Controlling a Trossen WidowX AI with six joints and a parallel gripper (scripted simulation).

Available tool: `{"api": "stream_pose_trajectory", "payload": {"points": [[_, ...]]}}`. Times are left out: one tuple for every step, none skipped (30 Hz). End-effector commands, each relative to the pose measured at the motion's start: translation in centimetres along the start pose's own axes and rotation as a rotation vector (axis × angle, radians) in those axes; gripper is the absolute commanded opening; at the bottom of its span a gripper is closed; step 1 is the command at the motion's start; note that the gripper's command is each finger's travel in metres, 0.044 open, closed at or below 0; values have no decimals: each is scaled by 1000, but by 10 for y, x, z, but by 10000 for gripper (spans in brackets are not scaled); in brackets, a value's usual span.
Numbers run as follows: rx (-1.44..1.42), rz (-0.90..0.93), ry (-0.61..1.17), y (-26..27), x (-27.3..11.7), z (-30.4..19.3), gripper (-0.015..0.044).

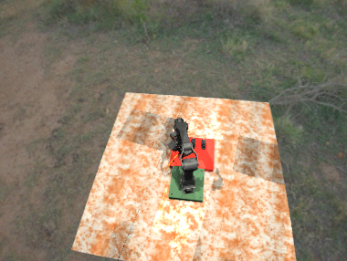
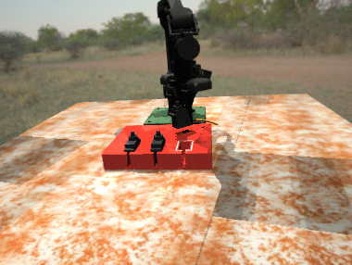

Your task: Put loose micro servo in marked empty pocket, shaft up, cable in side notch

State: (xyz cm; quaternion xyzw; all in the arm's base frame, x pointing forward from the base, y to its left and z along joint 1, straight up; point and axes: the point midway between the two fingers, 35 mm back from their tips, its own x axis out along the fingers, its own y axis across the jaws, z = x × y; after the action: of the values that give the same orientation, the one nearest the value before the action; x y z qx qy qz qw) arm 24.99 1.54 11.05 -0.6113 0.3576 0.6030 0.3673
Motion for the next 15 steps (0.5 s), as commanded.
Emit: {"api": "stream_pose_trajectory", "payload": {"points": [[147,-7,5,-2,-1,-1,0],[182,-7,5,-2,-1,-1,0],[216,-7,5,-2,-1,-1,0],[250,-7,5,-2,-1,-1,0],[285,-7,5,-2,-1,-1,0],[319,-7,4,-2,-1,-1,0],[354,-7,4,-2,-1,-1,0],[388,-7,4,-2,-1,-1,0],[423,-7,4,-2,-1,-1,0],[457,-7,4,-2,-1,-1,0],[491,-8,4,-2,-1,-1,0],[526,-8,4,-2,-1,-1,0],[560,-8,4,-2,-1,-1,0],[595,-8,3,-2,-1,-1,0],[629,-8,3,-2,-1,-1,0]]}}
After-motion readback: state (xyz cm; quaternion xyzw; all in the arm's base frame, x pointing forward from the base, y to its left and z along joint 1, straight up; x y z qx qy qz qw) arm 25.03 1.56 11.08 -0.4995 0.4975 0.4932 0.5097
